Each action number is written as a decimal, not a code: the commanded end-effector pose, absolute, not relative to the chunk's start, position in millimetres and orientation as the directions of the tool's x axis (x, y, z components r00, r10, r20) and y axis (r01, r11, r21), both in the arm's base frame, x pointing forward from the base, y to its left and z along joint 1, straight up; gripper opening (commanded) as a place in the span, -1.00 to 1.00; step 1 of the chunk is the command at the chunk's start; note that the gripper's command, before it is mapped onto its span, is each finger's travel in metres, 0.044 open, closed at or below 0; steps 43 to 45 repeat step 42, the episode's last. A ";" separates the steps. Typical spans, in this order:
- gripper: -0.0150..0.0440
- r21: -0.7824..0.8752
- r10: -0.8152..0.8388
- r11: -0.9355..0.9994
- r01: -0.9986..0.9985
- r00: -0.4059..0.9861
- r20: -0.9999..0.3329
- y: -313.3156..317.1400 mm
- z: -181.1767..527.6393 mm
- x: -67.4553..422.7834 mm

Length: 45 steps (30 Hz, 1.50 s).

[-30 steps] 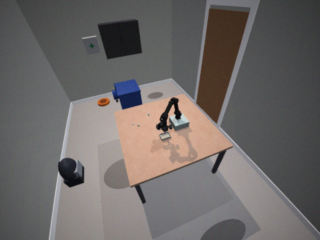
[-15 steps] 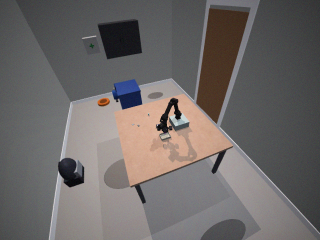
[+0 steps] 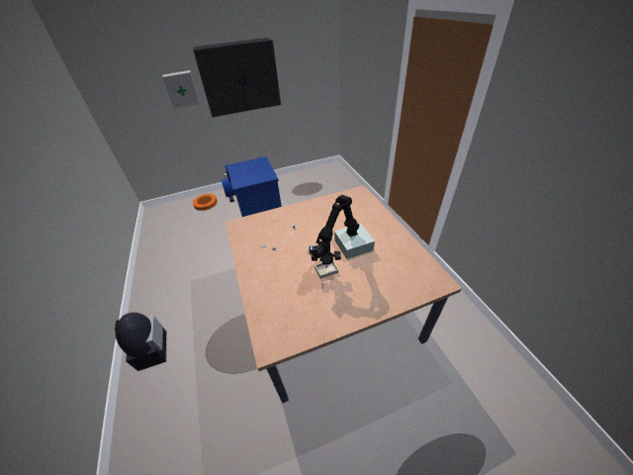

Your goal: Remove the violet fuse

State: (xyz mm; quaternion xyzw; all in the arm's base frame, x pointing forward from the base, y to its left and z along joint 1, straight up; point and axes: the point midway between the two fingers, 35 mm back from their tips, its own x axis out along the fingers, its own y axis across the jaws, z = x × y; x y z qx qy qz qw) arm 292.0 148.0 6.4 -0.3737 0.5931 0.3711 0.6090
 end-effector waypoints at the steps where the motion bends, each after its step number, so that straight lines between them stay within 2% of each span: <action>1: -0.14 -0.015 0.009 0.445 -0.895 0.021 -1.000 148.0 7.0 292.1; 10: 0.63 -0.015 0.009 0.446 -0.895 0.022 -1.000 148.1 9.9 292.2; 14: 0.63 -0.015 0.012 0.450 -0.893 0.023 -1.000 148.1 43.7 291.4; 45: 0.63 -0.015 0.009 0.445 -0.895 0.021 -1.000 147.6 41.3 291.3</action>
